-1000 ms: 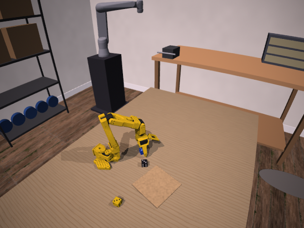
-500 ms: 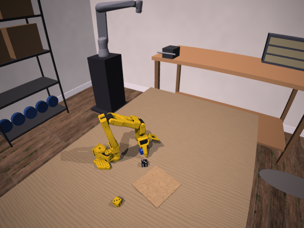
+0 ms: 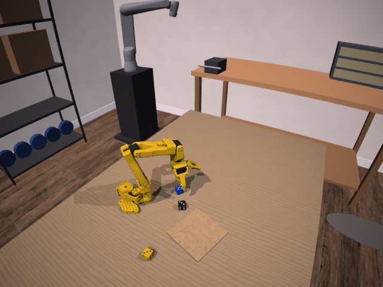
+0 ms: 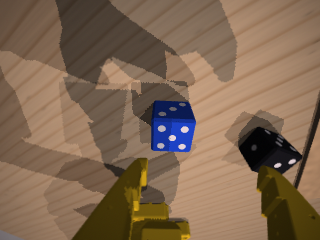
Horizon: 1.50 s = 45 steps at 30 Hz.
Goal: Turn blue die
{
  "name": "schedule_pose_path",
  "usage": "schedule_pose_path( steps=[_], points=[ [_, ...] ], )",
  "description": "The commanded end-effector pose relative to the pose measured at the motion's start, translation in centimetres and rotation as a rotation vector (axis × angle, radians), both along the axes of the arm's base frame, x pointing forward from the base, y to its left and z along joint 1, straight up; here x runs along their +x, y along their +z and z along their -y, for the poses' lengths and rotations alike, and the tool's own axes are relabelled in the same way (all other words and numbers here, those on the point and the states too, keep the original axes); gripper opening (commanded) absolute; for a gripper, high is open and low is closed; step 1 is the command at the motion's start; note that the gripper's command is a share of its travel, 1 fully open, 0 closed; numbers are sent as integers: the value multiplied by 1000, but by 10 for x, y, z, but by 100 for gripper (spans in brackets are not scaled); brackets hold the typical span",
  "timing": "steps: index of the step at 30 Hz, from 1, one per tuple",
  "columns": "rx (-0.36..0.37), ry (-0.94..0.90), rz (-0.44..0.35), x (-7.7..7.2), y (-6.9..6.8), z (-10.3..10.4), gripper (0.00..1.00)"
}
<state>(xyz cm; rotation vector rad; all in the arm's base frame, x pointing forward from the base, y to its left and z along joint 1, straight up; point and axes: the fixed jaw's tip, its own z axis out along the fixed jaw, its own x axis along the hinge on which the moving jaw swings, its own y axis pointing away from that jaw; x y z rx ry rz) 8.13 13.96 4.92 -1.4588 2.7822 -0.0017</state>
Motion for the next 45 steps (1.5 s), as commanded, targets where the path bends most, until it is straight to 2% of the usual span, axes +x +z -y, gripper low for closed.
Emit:
schedule_pose_path(
  steps=[1, 7, 32, 37, 43, 45],
  points=[
    [53, 0, 33, 2, 21, -5, 33],
    [53, 0, 33, 1, 29, -3, 33],
    [61, 0, 38, 1, 30, -4, 33],
    [121, 0, 77, 3, 40, -6, 33],
    [263, 0, 168, 4, 63, -8, 32],
    [263, 0, 168, 4, 63, -8, 32]
  ],
)
